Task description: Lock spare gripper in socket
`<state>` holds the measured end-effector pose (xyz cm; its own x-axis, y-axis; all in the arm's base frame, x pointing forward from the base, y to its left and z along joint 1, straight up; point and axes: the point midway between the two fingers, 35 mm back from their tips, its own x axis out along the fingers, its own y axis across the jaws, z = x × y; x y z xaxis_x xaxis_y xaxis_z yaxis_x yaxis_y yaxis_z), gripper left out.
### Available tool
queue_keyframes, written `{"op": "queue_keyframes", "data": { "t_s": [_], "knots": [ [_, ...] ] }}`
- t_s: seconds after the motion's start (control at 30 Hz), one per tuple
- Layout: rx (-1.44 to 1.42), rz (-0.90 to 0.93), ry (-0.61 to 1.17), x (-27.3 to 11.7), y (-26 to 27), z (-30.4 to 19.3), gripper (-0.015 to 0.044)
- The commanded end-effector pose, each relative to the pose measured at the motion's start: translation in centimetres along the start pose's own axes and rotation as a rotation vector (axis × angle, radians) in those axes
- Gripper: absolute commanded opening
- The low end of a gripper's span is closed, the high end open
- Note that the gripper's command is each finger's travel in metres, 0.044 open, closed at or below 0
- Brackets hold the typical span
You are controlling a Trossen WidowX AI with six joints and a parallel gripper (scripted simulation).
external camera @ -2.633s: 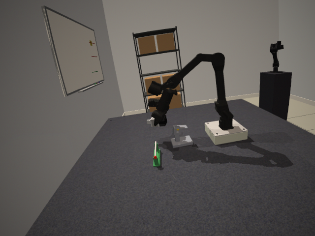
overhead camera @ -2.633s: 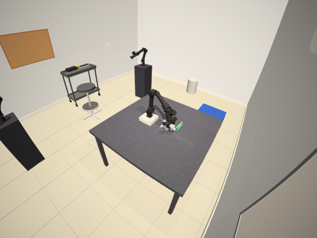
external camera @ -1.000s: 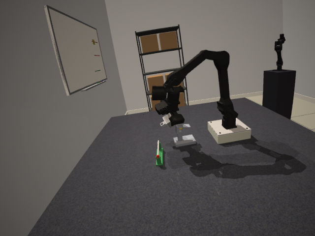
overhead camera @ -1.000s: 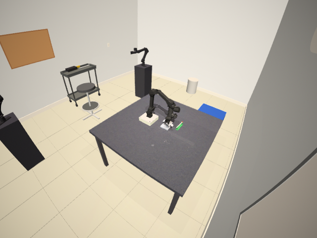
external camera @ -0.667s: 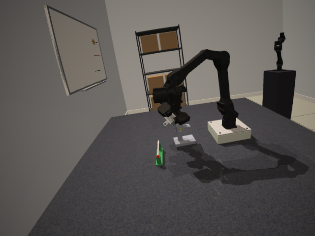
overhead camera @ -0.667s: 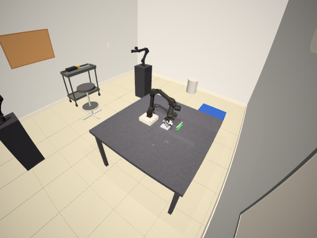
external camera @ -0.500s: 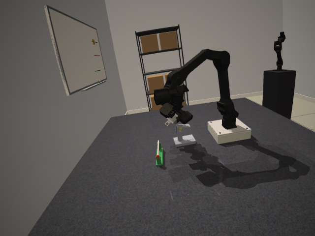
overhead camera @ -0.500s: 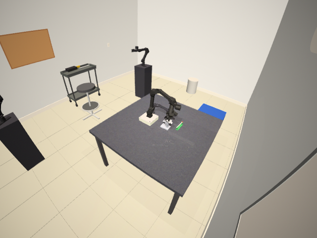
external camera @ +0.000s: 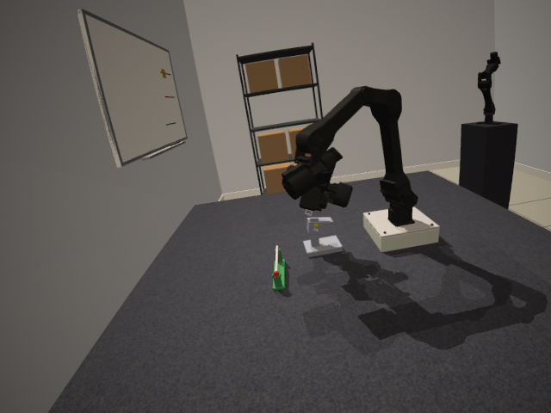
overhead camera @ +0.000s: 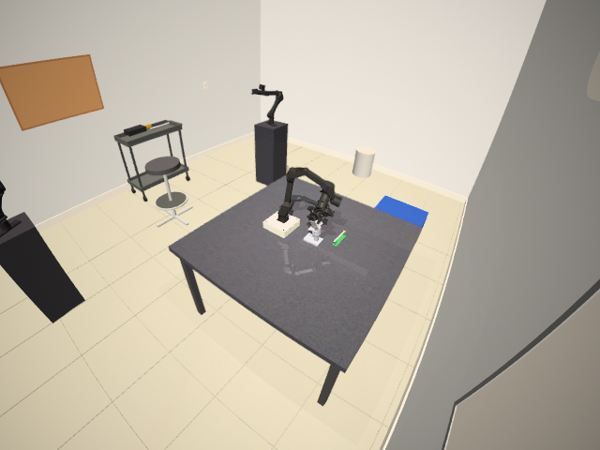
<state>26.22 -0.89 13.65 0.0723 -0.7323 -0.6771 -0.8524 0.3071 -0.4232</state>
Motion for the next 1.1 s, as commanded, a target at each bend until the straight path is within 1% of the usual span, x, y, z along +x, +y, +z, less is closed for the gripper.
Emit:
{"op": "queue_keyframes", "data": {
  "t_s": [0.0, 0.23, 0.53, 1.07],
  "knots": [
    [-0.142, -0.049, 0.061, -0.9, 0.0, -0.5, 0.0000],
    [-0.364, -0.120, 0.154, -2.4, 0.2, -1.2, 0.0000],
    [-0.371, -0.122, 0.157, -2.4, 0.2, -1.2, 0.0000],
    [-0.414, -0.102, 0.187, -1.1, 0.6, 0.3, 0.0000]
  ]
}}
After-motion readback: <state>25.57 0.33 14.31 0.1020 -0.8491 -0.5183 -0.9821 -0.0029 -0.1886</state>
